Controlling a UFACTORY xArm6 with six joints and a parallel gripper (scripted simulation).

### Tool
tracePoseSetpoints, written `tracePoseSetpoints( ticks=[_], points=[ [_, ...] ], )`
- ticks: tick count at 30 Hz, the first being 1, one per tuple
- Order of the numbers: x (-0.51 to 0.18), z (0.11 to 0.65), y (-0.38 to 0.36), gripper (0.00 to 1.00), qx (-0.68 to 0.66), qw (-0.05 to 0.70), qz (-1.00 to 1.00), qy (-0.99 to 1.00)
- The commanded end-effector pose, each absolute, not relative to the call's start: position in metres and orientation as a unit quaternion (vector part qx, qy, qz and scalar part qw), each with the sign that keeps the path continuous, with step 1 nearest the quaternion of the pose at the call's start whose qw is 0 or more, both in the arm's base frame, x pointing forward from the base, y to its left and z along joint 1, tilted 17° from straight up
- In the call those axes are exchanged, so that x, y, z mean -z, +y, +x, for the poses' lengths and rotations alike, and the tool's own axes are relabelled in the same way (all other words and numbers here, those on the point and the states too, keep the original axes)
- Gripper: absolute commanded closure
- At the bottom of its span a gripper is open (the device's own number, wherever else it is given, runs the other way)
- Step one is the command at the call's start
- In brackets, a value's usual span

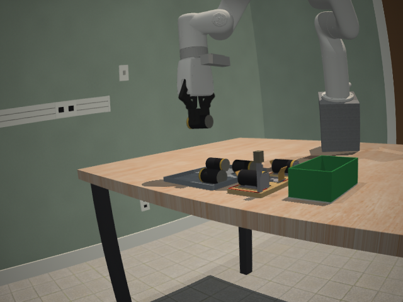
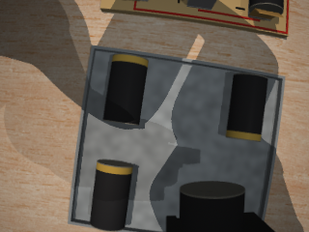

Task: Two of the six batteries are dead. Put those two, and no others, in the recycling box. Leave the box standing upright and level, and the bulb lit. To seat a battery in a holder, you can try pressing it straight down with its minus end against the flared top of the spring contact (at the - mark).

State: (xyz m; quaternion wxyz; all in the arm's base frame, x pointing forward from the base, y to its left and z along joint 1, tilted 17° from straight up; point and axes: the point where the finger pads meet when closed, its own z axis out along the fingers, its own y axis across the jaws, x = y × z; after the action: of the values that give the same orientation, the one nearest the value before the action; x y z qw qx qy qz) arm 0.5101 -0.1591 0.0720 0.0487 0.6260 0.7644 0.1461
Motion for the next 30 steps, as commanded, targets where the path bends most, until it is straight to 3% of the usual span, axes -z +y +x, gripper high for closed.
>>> tracePoseSetpoints(
  ticks=[1,15,30],
  points=[
    [-0.074,0.511,-0.160,0.72,-0.140,0.041,0.671,0.727],
    [-0.075,0.511,-0.152,0.72,-0.140,0.040,0.674,0.724],
    [-0.093,0.495,-0.010,0.72,-0.140,0.040,0.674,0.724]
  ],
)
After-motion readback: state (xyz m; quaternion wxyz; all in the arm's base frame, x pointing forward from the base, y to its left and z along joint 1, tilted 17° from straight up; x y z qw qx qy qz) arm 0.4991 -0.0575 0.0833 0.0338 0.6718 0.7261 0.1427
